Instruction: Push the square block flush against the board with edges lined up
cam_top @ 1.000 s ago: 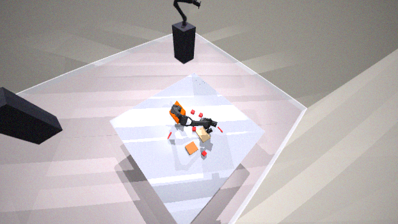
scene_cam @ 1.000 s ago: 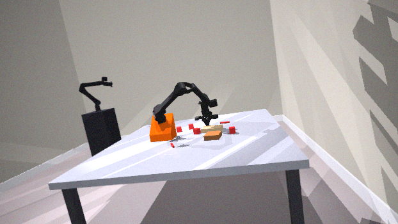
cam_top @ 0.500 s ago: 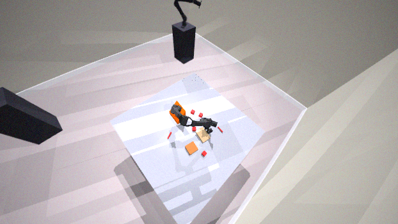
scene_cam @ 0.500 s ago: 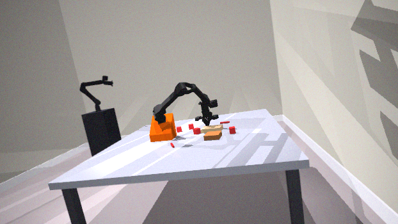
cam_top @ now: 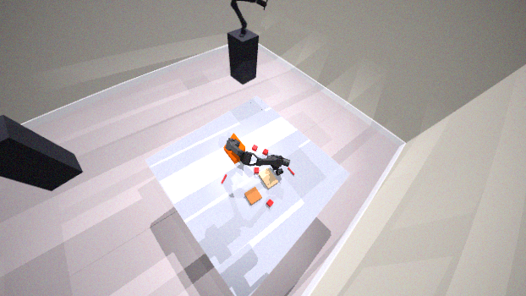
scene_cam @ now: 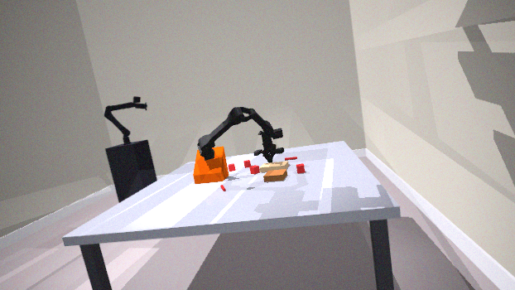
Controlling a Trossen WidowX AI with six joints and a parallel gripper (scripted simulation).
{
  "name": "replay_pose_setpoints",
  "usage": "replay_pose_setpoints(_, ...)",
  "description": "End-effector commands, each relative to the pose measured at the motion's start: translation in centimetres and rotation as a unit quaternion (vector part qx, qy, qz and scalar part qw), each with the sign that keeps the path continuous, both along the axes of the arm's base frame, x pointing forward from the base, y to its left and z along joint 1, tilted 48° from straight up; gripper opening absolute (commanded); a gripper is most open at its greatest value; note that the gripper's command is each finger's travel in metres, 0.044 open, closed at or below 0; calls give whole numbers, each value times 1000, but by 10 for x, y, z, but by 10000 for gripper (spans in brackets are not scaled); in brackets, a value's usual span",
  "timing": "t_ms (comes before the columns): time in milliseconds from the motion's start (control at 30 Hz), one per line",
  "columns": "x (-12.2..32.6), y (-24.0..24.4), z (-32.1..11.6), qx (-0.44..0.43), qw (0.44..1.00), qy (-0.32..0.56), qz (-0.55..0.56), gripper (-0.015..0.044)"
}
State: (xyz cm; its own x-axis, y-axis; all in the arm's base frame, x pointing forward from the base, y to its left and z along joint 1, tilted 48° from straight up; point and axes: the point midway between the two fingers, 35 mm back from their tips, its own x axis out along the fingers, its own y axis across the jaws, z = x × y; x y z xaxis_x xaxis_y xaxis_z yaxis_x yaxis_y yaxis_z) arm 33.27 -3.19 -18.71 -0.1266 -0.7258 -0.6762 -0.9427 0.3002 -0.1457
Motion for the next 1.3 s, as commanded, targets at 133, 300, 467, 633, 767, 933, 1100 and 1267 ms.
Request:
replay_pose_setpoints(133,5,11,-10,1,1000,-2,0,0)
replay_pose_setpoints(300,6,17,-1,1,1000,-1,0,0)
replay_pose_setpoints(467,11,50,29,2,1000,-2,0,0)
replay_pose_setpoints(633,12,47,26,2,1000,-7,3,0)
replay_pose_setpoints(767,7,43,32,-5,998,-48,-36,0)
replay_pose_setpoints(933,0,37,42,-15,989,-110,-95,0)
replay_pose_setpoints(1100,-8,30,52,-26,973,-170,-153,0)
replay_pose_setpoints(1267,-17,24,61,-37,950,-230,-209,0)
